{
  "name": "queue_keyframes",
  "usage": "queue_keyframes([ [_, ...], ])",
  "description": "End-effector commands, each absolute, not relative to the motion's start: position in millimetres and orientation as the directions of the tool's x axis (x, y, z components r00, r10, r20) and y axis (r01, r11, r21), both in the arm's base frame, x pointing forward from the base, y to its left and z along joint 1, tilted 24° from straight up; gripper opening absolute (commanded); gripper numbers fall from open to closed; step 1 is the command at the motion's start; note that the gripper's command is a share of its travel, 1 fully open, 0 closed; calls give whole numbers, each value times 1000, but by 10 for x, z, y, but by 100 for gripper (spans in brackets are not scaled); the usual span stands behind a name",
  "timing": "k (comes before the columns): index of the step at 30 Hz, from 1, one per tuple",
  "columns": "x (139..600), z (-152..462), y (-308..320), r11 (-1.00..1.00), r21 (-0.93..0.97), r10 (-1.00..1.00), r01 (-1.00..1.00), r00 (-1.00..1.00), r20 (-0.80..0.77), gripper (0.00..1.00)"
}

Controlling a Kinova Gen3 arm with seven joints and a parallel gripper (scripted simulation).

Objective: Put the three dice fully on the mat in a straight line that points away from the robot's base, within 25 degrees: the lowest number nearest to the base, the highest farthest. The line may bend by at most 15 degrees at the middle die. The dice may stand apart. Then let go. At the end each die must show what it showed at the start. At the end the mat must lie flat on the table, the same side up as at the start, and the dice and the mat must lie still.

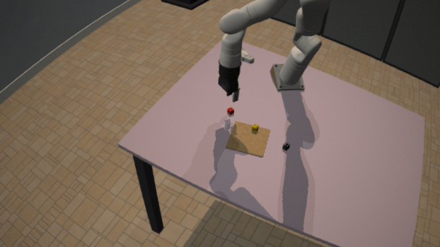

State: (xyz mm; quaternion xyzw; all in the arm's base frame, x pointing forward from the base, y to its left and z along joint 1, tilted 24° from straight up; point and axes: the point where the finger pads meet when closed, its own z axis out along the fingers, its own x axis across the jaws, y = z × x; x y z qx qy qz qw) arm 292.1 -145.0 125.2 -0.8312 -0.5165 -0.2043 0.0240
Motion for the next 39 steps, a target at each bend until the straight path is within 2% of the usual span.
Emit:
queue_keyframes([
  [1,2918,1251,-1456,-467,171,848,868,384,364,70],
  [39,2934,1206,-1444,-467,171,848,868,384,364,70],
])
